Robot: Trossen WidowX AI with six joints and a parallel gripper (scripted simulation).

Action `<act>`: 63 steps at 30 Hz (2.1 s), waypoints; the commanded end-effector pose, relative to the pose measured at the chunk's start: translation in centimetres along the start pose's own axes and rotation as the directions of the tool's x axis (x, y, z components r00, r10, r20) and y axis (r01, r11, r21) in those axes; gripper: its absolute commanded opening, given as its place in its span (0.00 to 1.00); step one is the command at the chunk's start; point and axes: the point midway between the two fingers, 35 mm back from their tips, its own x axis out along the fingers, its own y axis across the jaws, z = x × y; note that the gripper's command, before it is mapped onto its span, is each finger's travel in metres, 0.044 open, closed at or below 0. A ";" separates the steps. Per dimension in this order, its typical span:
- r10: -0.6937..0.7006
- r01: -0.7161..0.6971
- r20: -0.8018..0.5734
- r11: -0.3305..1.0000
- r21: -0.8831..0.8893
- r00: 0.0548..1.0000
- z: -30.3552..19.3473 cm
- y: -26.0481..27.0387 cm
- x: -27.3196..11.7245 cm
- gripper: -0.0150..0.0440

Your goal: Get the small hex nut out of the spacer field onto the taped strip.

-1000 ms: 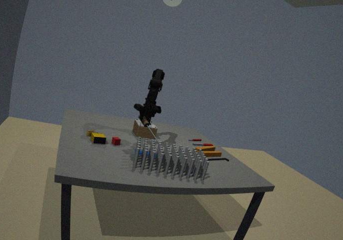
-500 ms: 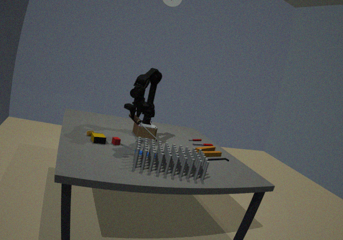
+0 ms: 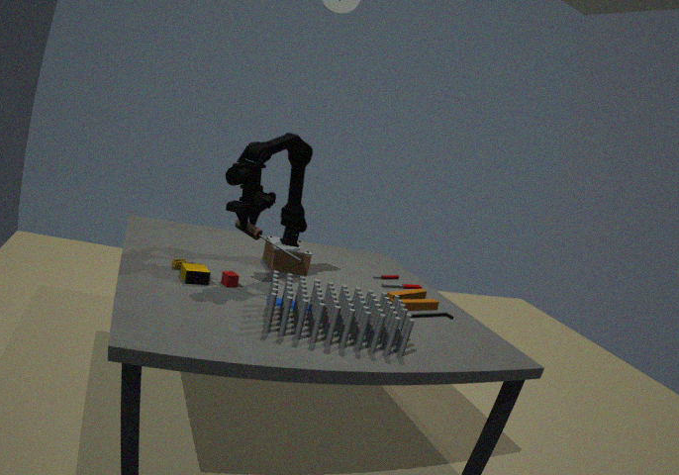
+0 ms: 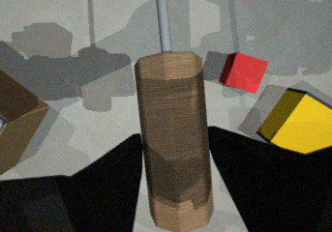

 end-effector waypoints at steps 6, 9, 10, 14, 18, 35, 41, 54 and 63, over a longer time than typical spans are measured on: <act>-0.017 0.026 0.075 0.992 -0.120 0.997 -3.9 -1.0 -0.8 0.25; -0.027 0.043 0.098 0.986 -0.160 0.995 -5.3 -1.2 -1.0 0.25; -0.031 0.049 0.105 0.984 -0.172 0.994 -5.8 -1.3 -1.1 0.25; -0.049 0.077 0.133 0.972 -0.220 0.990 -7.9 -1.4 -1.4 0.25; -0.070 0.111 0.159 0.958 -0.266 0.985 -9.9 -1.4 -1.7 0.25; -0.201 0.302 0.257 0.836 -0.459 0.945 -18.6 -0.2 -3.0 0.25; -0.212 0.317 0.262 0.823 -0.472 0.941 -19.2 0.0 -3.1 0.25; -0.212 0.317 0.262 0.823 -0.472 0.941 -19.5 -0.3 -1.9 0.25; -0.213 0.317 0.262 0.823 -0.472 0.941 -19.8 -0.6 -1.0 0.25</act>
